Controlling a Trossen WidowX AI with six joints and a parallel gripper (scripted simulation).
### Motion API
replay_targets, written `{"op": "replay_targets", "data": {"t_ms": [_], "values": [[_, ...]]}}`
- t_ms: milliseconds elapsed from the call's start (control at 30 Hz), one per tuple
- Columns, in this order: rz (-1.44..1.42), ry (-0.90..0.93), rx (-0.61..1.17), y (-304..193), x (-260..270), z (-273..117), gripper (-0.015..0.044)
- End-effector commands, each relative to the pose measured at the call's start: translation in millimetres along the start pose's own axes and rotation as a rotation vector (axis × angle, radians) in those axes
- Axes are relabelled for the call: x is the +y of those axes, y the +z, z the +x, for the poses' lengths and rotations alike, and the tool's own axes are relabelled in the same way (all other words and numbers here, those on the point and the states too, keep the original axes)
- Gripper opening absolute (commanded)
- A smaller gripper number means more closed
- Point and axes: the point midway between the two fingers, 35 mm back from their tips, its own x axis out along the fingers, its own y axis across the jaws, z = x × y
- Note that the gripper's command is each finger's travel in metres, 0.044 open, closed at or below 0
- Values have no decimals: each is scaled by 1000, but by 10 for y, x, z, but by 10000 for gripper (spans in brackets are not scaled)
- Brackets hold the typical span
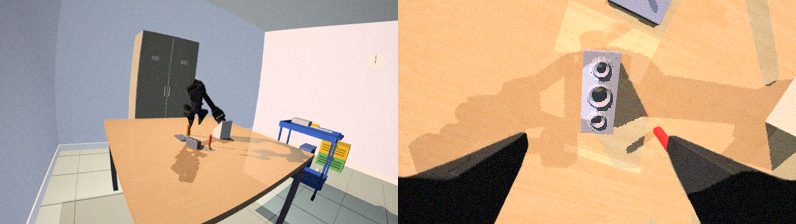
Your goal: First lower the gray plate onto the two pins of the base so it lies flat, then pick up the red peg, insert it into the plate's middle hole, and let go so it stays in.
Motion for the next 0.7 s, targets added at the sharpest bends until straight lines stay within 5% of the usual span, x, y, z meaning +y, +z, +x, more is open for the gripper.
{"op": "replay_targets", "data": {"t_ms": [0, 267, 667], "values": [[29, -4, -15, -5, 4, -12, 440], [30, -4, -17, 43, -37, 618, 440], [30, -4, -17, 21, -42, 793, 440]]}}
